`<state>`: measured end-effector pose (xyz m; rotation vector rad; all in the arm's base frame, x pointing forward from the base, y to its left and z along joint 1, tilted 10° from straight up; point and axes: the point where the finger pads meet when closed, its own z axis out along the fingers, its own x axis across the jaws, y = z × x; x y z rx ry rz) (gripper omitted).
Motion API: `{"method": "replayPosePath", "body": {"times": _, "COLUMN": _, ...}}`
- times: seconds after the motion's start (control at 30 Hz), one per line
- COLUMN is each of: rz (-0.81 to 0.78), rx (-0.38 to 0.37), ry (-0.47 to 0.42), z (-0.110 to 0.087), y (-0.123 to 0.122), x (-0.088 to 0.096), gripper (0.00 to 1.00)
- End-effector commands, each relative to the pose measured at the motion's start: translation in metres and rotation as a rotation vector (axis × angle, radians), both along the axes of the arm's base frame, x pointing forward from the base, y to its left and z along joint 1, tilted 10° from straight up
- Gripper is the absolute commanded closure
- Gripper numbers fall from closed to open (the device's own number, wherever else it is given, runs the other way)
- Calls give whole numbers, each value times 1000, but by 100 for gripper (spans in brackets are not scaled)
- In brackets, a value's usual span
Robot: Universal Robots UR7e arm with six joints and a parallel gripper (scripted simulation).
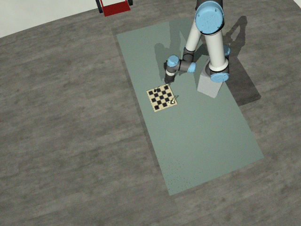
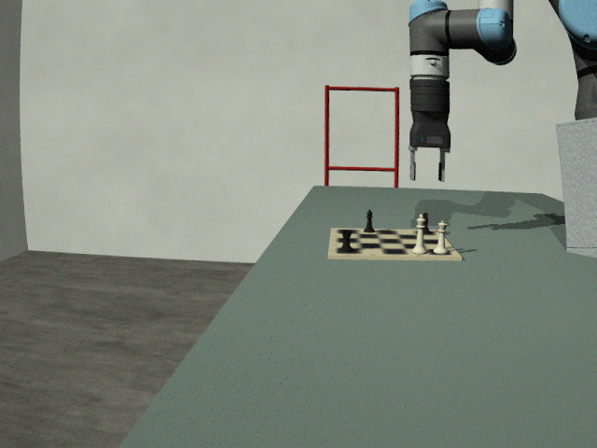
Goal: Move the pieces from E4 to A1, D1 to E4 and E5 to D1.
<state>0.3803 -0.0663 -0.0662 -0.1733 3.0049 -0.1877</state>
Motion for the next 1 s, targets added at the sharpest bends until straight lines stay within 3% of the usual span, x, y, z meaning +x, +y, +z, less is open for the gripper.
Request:
{"method": "replayPosePath", "body": {"times": 0.0, "rz": 0, "rx": 0, "ry": -1, "z": 0, "y": 0, "x": 0, "gripper": 0}}
{"method": "replayPosePath", "body": {"times": 0.97, "rz": 43, "rx": -6, "ry": 4, "z": 1, "y": -1, "x": 3, "gripper": 0}}
